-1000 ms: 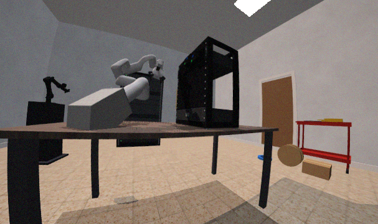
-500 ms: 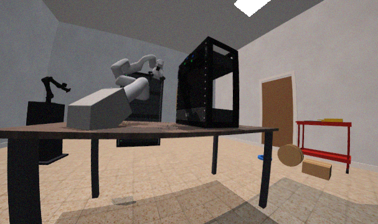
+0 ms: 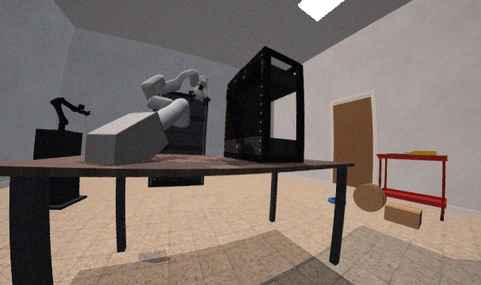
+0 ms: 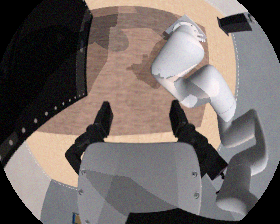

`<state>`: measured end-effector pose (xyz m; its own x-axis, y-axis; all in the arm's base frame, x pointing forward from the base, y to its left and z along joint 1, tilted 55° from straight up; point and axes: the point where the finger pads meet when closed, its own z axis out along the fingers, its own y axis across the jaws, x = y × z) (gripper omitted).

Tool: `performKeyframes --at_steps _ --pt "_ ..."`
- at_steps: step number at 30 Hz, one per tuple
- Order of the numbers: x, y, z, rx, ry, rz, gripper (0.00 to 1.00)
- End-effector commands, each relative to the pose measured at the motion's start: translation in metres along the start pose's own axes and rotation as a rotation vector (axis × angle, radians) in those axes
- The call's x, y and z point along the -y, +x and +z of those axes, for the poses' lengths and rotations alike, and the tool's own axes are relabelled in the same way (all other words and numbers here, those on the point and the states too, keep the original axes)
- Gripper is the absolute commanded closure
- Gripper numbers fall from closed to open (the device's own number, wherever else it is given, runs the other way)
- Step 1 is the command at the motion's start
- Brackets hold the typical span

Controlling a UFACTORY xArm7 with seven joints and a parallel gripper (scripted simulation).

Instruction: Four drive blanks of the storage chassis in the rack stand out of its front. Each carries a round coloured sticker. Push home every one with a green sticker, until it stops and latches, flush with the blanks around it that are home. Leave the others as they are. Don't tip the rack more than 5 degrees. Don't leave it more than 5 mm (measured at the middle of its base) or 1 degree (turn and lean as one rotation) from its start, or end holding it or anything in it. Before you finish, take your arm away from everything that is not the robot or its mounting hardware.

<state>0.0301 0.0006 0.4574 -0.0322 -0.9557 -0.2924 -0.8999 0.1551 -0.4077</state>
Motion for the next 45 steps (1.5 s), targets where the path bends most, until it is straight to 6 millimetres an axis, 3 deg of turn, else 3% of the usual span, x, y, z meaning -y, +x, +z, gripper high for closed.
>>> performKeyframes --at_steps 1,28,36,45 --pt "0.0 0.0 -0.001 0.001 0.002 0.0 0.0" --pt "0.001 0.003 -0.001 0.014 0.013 -0.003 0.0" --pt "0.005 0.009 -0.002 0.048 0.044 -0.013 0.0" --pt "0.016 0.031 -0.007 0.146 0.147 -0.036 0.0"
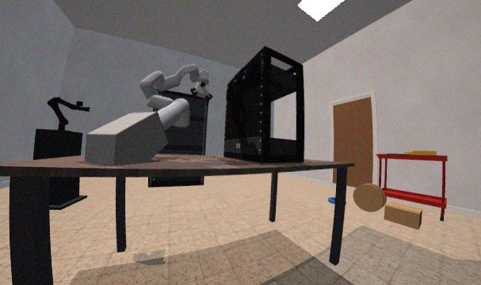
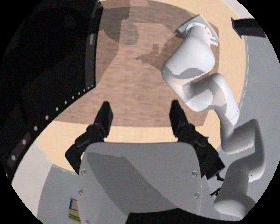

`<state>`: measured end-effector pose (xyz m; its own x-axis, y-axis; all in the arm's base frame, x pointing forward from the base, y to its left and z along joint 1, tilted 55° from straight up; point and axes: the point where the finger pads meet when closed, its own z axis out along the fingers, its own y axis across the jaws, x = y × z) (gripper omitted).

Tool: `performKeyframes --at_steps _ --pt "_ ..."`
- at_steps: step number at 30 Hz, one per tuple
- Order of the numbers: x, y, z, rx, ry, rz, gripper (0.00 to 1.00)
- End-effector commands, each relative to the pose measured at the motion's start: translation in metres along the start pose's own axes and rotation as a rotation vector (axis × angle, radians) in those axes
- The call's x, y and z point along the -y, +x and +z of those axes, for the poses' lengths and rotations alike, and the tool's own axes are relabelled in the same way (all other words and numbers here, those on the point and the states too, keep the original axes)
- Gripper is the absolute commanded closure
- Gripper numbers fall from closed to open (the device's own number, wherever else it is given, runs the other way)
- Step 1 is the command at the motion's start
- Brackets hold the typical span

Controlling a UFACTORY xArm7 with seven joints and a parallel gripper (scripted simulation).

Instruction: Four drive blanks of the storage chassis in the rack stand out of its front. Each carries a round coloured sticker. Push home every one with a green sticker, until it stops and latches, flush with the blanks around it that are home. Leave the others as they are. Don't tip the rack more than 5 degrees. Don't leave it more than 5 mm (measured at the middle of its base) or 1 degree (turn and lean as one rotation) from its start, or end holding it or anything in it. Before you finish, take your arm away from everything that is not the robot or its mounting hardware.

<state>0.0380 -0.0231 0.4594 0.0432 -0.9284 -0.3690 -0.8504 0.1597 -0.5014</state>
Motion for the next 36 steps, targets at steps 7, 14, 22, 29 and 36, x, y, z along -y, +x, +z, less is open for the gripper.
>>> performKeyframes --at_steps 7,14,22,29,36 --pt "0.011 0.027 -0.007 0.111 0.138 -0.025 0.0" --pt "0.019 0.061 -0.015 0.214 0.317 -0.042 0.0" --pt "0.022 0.105 -0.023 0.298 0.545 -0.042 0.0" --pt "0.019 0.139 -0.028 0.335 0.726 -0.025 0.0" --pt "0.01 0.175 -0.029 0.348 0.91 0.006 0.0"
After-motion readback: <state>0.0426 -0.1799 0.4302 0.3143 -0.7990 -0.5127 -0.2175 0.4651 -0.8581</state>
